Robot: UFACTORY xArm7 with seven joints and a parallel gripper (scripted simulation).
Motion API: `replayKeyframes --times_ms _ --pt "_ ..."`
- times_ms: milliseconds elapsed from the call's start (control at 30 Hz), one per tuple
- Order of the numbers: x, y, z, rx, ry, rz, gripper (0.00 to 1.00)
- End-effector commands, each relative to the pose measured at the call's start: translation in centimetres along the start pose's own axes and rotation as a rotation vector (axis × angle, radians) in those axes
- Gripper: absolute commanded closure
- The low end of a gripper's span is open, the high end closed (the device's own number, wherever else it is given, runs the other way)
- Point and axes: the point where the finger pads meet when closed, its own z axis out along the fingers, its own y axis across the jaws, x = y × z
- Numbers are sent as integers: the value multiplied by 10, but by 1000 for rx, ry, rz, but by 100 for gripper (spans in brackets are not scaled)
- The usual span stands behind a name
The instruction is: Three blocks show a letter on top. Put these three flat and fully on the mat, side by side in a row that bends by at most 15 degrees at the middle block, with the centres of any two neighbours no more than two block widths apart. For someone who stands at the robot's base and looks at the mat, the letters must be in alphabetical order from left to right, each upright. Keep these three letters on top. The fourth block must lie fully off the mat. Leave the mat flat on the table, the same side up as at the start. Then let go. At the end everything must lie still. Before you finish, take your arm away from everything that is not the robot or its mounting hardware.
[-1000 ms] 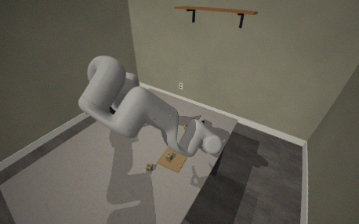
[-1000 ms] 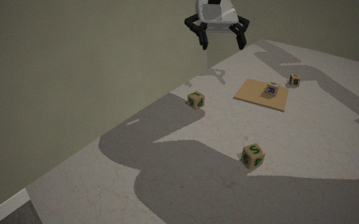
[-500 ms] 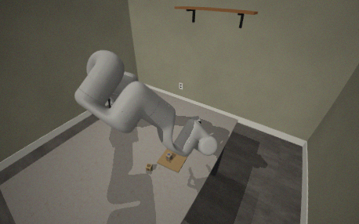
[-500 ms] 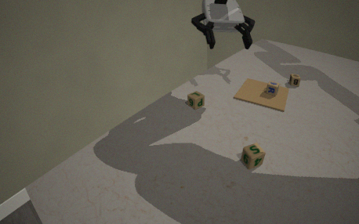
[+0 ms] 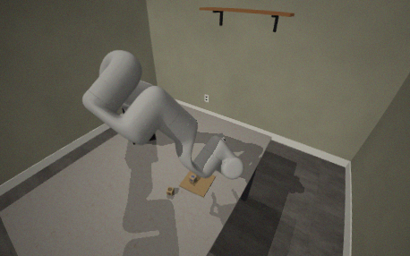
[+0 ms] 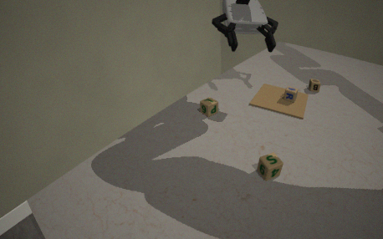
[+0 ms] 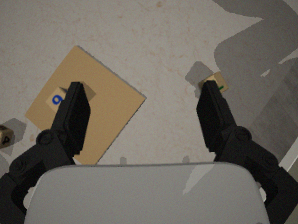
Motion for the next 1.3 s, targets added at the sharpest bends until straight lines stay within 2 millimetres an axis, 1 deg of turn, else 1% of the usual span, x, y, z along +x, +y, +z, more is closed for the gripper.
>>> replayKeyframes --times_ms 0,333,367,900,933,1267 --pt "0 -7 -2 -5 -5 -2 0" --pt "0 -7 -2 -5 -5 -2 0" --pt "0 -22 -4 -4 -8 -3 0" --pt "0 -22 -4 -4 -8 -3 0" --pt "1 -37 -4 -2 -11 -3 0" --pt "1 -37 -4 -2 -11 -3 0"
